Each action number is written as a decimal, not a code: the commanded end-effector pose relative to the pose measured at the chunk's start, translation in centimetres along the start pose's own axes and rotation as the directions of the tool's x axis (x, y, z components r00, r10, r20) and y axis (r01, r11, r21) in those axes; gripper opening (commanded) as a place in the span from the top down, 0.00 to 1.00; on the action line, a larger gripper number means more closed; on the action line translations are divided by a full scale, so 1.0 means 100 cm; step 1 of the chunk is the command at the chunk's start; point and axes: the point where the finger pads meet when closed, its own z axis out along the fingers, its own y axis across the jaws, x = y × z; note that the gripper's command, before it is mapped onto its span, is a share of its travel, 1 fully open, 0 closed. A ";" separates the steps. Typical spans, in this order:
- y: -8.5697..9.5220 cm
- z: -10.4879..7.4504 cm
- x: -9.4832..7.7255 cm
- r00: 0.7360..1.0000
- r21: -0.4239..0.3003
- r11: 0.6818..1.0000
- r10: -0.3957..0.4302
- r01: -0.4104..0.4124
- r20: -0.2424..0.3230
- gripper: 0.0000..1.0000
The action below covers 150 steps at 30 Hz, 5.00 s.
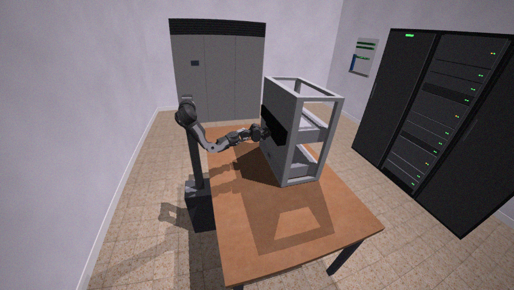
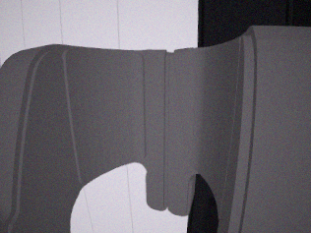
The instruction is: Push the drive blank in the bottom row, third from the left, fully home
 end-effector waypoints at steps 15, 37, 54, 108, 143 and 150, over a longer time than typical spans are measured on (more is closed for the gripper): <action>0.008 0.003 0.008 1.000 -0.023 1.000 -0.001 0.000 -0.022 1.00; 0.010 0.007 0.011 1.000 -0.025 1.000 0.000 0.000 -0.023 1.00; 0.010 0.007 0.011 1.000 -0.025 1.000 0.000 0.000 -0.023 1.00; 0.011 0.014 0.011 1.000 -0.022 1.000 -0.001 0.001 -0.021 1.00; 0.007 -0.020 0.011 1.000 -0.009 1.000 0.001 -0.001 -0.026 1.00; 0.011 -0.065 0.009 1.000 -0.027 1.000 0.001 -0.002 -0.026 1.00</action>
